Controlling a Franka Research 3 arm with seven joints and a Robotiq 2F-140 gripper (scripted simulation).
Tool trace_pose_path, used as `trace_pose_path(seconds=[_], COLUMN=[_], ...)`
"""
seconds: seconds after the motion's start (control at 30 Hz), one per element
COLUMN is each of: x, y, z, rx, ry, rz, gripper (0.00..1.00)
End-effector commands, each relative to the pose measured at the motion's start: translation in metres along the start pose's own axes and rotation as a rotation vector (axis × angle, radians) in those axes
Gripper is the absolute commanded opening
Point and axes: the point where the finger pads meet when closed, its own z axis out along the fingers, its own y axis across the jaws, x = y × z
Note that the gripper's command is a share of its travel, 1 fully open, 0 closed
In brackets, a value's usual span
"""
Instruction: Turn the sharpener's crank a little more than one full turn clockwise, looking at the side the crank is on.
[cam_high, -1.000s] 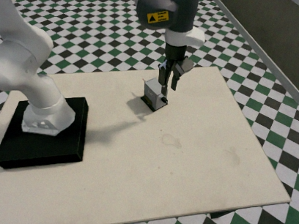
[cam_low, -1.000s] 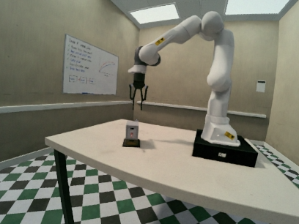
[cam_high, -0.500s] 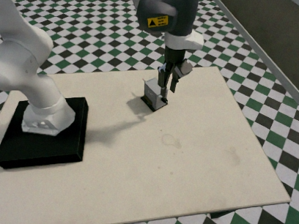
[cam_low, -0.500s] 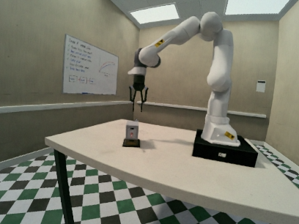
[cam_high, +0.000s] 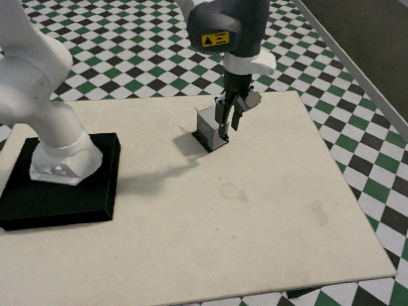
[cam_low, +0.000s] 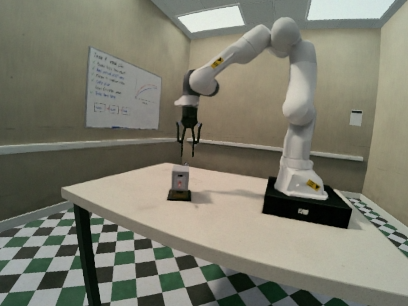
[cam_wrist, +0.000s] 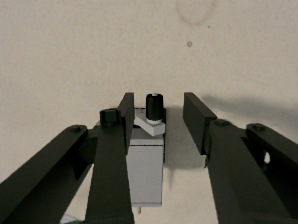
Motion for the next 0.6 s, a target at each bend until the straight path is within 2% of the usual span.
trace_pose_path(seconds=[0.0, 0.57], x=[0.001, 0.001], y=[-0.002, -0.003], z=[0.006, 0.017], rx=[0.006, 0.006], ry=[0.005, 0.005], rz=[0.007, 0.007], gripper=[0.39, 0.39])
